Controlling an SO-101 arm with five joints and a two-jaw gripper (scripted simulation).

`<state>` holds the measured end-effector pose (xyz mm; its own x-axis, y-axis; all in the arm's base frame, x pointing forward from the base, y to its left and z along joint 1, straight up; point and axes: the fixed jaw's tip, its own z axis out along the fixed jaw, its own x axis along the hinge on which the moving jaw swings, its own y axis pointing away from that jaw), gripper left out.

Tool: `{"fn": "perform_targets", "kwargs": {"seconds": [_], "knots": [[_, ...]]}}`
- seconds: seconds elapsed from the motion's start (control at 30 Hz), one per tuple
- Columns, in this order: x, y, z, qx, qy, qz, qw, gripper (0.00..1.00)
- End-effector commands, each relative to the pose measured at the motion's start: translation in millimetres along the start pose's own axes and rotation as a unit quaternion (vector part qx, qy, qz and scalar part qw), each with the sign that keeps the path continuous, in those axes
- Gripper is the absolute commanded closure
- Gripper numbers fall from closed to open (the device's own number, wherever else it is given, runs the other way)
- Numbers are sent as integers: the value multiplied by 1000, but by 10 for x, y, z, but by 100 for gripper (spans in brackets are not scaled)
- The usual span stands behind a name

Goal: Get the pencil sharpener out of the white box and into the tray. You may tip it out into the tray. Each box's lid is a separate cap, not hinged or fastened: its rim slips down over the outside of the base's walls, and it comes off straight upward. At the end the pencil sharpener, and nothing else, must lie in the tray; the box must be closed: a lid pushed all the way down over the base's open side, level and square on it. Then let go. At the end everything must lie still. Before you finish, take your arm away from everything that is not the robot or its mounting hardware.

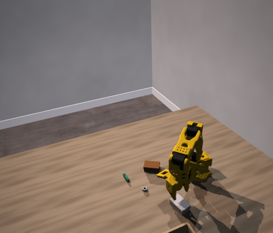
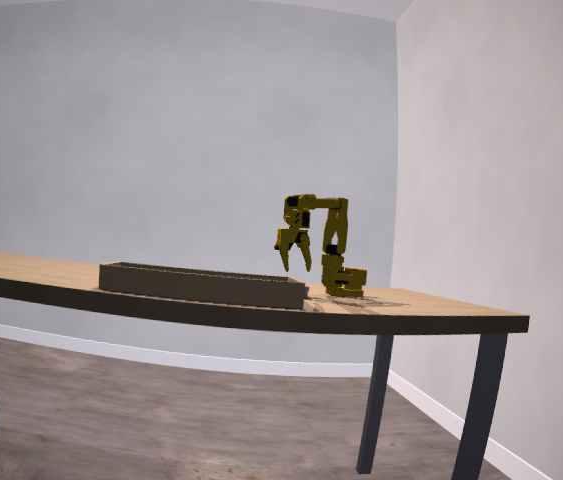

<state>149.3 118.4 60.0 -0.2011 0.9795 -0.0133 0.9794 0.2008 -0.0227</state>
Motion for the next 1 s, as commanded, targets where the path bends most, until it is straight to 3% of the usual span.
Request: {"fn": "perform_targets", "kwargs": {"seconds": [0.0,0.5,0.97], "knots": [[34,20,-11,-11,7,-3,1000,70],[38,26,260,-11,7,-3,1000,70],[33,17,355,-11,7,-3,1000,70]]}}
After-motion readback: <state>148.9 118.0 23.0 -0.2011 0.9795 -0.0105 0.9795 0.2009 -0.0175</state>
